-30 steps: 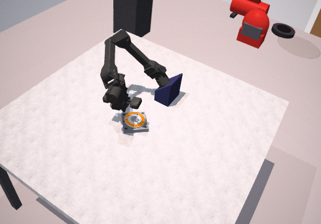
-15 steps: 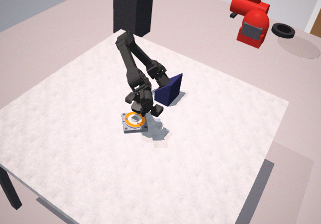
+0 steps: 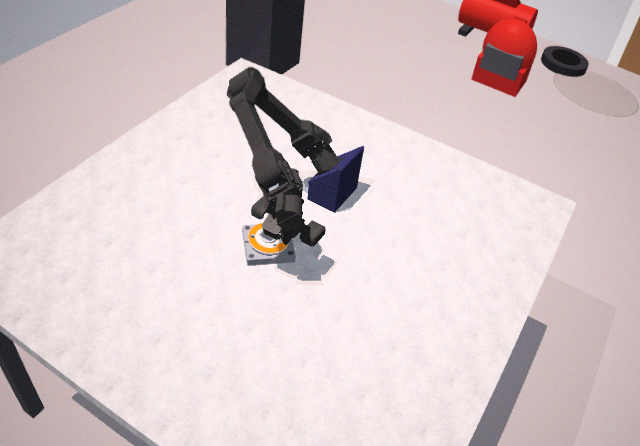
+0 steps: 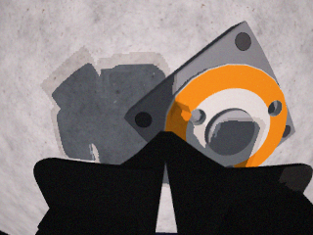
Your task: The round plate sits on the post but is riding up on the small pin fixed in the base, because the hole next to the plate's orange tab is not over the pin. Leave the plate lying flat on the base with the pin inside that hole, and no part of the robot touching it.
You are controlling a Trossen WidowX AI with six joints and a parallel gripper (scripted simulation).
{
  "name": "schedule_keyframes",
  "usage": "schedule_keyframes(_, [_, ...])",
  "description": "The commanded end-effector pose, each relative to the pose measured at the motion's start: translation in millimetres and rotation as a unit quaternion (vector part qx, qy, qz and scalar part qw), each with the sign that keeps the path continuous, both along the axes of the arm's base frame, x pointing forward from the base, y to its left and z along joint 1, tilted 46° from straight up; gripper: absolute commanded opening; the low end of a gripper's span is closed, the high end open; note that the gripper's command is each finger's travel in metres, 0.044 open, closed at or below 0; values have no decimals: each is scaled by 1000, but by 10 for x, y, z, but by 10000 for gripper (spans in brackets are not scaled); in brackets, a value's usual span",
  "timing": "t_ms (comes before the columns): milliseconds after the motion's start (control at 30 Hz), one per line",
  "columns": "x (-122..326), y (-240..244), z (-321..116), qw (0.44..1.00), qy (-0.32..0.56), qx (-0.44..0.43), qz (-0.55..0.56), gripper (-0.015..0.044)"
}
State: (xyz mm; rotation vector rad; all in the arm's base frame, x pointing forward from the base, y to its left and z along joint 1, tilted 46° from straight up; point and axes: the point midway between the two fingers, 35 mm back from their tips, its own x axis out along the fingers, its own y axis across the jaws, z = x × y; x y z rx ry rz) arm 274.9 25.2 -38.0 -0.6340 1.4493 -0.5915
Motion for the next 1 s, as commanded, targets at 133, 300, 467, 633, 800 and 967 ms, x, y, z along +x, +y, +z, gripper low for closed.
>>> schedule_keyframes(133, [48,-42,-17,1000,0,-2,2,0])
schedule_keyframes(300, [119,-47,-7,1000,0,-2,2,0])
schedule_keyframes(467, [183,-64,0,1000,-1,-2,2,0])
schedule_keyframes(633, [204,-71,5,1000,-1,-2,2,0])
schedule_keyframes(800, [204,-73,6,1000,-1,-2,2,0])
schedule_keyframes(967, [215,-74,9,1000,-1,-2,2,0])
